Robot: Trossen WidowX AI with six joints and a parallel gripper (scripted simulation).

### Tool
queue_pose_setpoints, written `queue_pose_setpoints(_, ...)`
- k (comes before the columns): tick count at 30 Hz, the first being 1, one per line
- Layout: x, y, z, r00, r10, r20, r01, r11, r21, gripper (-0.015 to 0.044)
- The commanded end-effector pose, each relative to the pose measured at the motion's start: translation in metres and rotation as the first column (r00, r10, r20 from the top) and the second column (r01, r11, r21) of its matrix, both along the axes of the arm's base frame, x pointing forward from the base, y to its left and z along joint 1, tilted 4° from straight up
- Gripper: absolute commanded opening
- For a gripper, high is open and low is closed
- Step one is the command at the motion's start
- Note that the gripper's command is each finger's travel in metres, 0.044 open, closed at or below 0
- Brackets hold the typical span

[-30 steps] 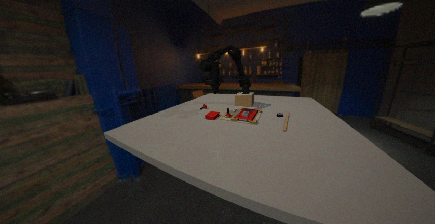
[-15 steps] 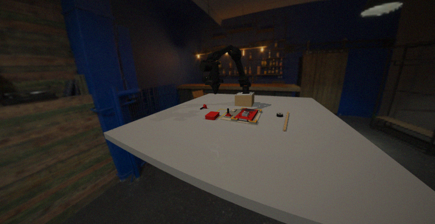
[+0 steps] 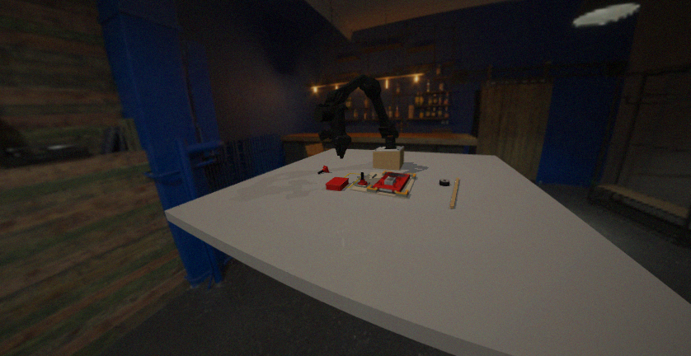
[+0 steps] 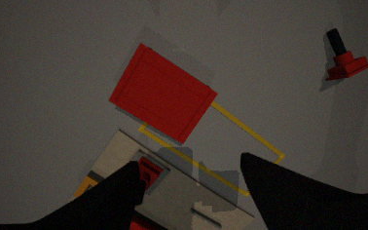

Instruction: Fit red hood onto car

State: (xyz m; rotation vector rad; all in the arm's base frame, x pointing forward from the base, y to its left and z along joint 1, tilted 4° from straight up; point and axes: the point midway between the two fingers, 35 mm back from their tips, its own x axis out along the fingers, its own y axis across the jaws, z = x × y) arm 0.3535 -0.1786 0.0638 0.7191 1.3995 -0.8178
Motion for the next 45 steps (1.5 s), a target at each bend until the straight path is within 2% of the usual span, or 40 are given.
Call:
queue_pose_setpoints(1, 0.01, -0.004, -0.011, 0.967, 0.254, -0.014, -0.254, 0.967, -0.002, 0.0394)
queue_pose_setpoints(3, 0.013, -0.005, -0.017, 0.926, 0.377, -0.024, -0.377, 0.926, 0.002, 0.044)
queue_pose_setpoints(9, 0.025, -0.008, -0.037, 0.71, 0.703, -0.049, -0.703, 0.711, 0.02, 0.044)
queue_pose_setpoints(12, 0.03, -0.008, -0.045, 0.597, 0.8, -0.055, -0.8, 0.599, 0.03, 0.044)
queue_pose_setpoints(45, 0.03, -0.01, -0.06, 0.589, 0.806, -0.056, -0.806, 0.591, 0.03, 0.044)
